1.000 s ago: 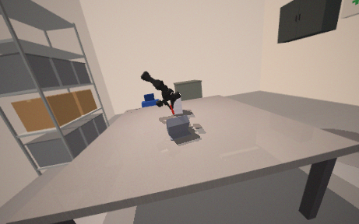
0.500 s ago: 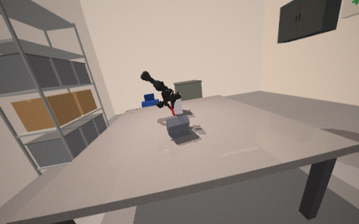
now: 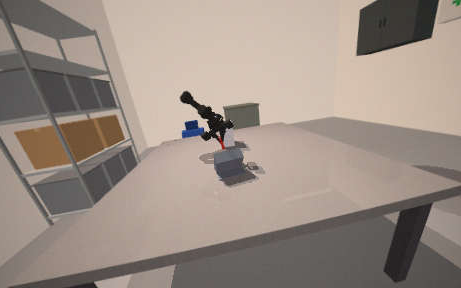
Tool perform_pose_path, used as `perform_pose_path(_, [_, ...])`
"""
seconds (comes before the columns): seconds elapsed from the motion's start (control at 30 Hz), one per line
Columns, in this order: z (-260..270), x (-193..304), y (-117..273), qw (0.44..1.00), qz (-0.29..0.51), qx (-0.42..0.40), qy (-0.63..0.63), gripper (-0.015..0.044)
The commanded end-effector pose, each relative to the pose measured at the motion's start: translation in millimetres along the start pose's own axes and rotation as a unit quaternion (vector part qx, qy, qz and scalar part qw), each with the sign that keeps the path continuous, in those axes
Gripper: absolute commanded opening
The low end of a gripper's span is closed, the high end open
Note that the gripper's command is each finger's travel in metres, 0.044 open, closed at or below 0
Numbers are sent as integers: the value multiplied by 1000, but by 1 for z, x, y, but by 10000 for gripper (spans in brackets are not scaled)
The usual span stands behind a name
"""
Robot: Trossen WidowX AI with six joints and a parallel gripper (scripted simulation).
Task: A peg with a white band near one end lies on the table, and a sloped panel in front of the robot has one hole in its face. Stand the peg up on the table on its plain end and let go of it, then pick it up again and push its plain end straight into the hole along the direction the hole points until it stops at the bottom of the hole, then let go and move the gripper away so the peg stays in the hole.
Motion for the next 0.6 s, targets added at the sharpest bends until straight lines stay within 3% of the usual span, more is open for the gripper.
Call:
perform_pose_path(0.0, [1,-2,-3,1000,-7,-4,-4,0])
perform_pose_path(0.57, [2,-7,-19,999,-31,-10,-21,0])
Point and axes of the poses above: the point midway between the two fingers, 35 mm back from their tips, its own y axis back along the fingers, its own z axis across the jaws, x = y × z, the point moved 2 cm from there along y, back along the fingers, and after that the axes turned 6 degrees about -y, right-handed, at the moved point
